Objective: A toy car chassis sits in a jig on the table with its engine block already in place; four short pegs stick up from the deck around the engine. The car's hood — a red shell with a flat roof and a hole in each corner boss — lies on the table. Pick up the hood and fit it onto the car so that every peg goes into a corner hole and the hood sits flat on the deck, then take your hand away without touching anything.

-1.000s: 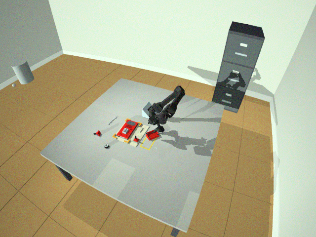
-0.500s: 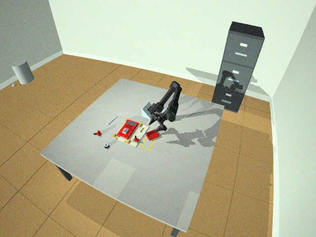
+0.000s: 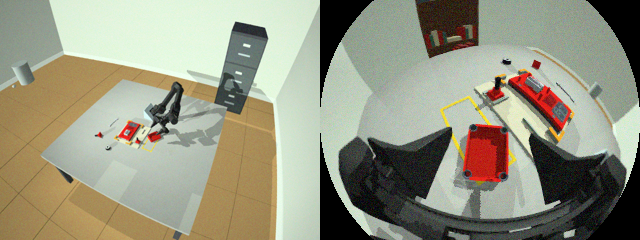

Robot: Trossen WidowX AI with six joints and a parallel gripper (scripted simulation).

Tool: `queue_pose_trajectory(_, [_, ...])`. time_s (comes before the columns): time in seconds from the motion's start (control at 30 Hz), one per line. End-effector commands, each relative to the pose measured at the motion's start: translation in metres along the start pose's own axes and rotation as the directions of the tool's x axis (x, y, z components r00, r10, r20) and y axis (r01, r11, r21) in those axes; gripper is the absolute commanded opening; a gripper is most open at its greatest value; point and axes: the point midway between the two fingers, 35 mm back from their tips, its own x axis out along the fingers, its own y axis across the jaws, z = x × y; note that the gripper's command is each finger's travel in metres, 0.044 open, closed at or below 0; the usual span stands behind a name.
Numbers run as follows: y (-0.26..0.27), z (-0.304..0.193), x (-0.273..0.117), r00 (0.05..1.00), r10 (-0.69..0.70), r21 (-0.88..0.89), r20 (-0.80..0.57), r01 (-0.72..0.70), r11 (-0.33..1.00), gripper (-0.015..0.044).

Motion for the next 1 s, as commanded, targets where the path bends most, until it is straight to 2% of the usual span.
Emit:
queue_pose_trajectory(0.0, [-0.002, -0.003, 0.003, 1.000, -0.008, 0.003, -0.001, 0.008, 1.000, 0.0440])
queue_pose_trajectory(0.97, [0.000, -0.022, 0.016, 1.000, -0.003, 0.006, 0.000, 0.003, 1.000, 0.0440])
